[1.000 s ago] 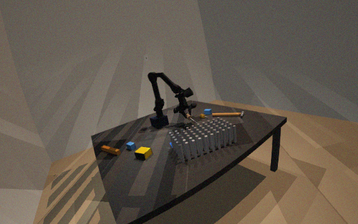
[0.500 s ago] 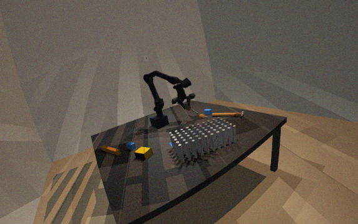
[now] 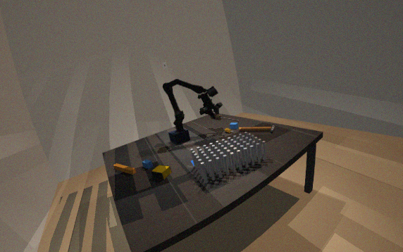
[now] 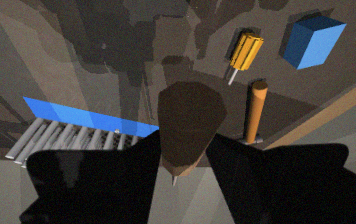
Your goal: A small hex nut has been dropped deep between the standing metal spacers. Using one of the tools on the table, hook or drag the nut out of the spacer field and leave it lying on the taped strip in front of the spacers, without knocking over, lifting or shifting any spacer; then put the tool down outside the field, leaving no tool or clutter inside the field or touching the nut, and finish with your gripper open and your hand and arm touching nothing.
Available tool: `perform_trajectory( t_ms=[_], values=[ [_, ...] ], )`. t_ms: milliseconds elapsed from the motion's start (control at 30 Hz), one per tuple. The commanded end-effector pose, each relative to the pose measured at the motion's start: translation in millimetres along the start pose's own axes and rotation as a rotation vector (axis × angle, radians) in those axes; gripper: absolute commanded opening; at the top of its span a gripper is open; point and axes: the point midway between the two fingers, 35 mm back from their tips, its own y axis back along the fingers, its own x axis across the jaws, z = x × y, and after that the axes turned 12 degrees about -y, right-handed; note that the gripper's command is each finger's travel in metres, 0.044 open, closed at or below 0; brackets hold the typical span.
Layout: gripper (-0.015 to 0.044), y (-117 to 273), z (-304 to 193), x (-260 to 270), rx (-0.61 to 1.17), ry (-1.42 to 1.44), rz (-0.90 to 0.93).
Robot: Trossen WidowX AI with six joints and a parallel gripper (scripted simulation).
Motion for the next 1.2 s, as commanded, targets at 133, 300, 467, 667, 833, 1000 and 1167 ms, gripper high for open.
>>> perform_trajectory(
  t_ms=[133,300,467,667,833,1000,1167],
  values=[
    [0.0000,18,23,-43,-0.020,0.171,-0.121],
    [0.0000,30,43,-66,-0.036,0.281,-0.193],
    [0.0000,45,64,-87,-0.051,0.390,-0.266],
    [0.0000,65,93,-109,-0.068,0.521,-0.355],
    [0.0000,82,118,-124,-0.082,0.630,-0.430],
    [0.0000,102,145,-136,-0.095,0.740,-0.505],
    [0.0000,121,170,-145,-0.107,0.838,-0.577]
  ],
)
